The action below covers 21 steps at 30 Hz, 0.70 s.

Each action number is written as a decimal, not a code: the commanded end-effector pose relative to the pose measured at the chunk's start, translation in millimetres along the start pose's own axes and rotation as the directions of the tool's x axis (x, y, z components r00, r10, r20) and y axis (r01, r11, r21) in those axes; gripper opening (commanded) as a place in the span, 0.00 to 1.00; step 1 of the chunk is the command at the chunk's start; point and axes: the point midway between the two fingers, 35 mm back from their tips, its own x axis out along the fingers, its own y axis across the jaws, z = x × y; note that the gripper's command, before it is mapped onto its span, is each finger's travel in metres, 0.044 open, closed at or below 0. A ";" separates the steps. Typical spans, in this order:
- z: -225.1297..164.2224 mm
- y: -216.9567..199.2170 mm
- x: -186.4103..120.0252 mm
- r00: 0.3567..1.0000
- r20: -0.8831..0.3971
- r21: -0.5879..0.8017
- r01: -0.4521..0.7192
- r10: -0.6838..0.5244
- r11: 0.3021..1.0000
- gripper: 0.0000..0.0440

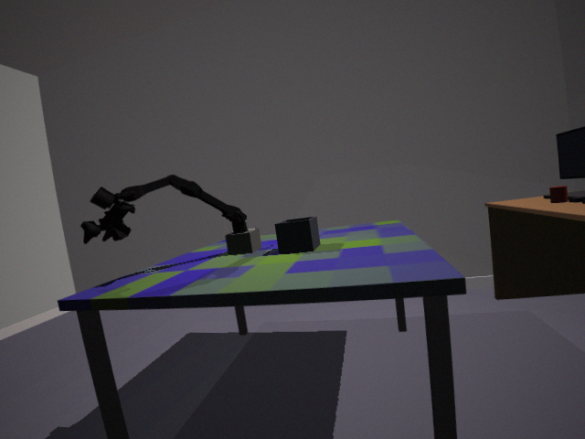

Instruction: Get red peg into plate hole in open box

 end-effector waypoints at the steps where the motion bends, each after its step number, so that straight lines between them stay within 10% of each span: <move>1: 7.8 -28.0 -27.8 0.997 -0.016 0.046 0.071 -0.070 0.996 1.00; 21: 47.5 -145.5 -216.3 0.885 -0.052 0.252 0.459 -0.462 0.852 1.00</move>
